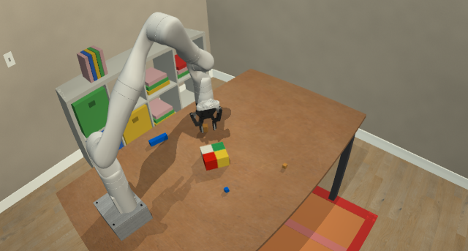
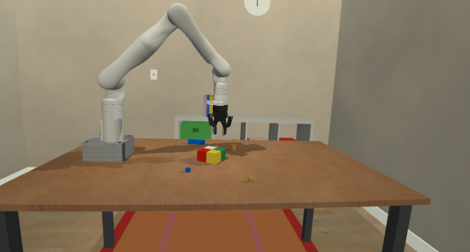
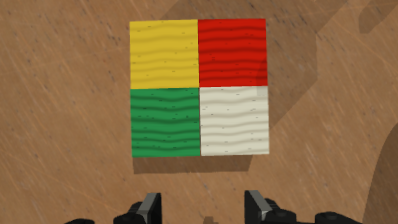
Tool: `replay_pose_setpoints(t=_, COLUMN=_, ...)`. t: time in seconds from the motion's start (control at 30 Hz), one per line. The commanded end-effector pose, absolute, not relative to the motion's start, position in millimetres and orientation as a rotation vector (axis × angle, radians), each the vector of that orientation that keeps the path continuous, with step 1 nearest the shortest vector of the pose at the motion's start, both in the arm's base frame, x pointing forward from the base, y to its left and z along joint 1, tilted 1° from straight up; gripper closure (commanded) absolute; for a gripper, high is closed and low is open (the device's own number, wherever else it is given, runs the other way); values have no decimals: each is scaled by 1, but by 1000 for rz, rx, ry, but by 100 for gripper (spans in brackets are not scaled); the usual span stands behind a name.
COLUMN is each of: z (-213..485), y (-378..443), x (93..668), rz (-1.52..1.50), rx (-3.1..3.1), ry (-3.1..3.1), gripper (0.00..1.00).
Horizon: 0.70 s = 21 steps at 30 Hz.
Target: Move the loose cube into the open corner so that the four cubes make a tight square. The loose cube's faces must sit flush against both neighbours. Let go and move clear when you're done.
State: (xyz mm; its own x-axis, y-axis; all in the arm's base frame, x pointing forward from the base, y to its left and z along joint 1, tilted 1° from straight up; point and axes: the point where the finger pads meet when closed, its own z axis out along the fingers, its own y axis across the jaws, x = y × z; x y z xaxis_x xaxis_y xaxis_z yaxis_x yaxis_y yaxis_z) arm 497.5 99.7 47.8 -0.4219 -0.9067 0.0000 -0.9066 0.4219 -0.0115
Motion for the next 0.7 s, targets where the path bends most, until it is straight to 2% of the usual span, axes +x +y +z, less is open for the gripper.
replay_pose_setpoints(t=0.0, z=49, y=100, x=498, rz=-16, rx=-1685, ry=2642, gripper=45)
replay_pose_setpoints(t=0.67, z=48, y=96, x=499, rz=-14, rx=-1592, ry=2702, gripper=46)
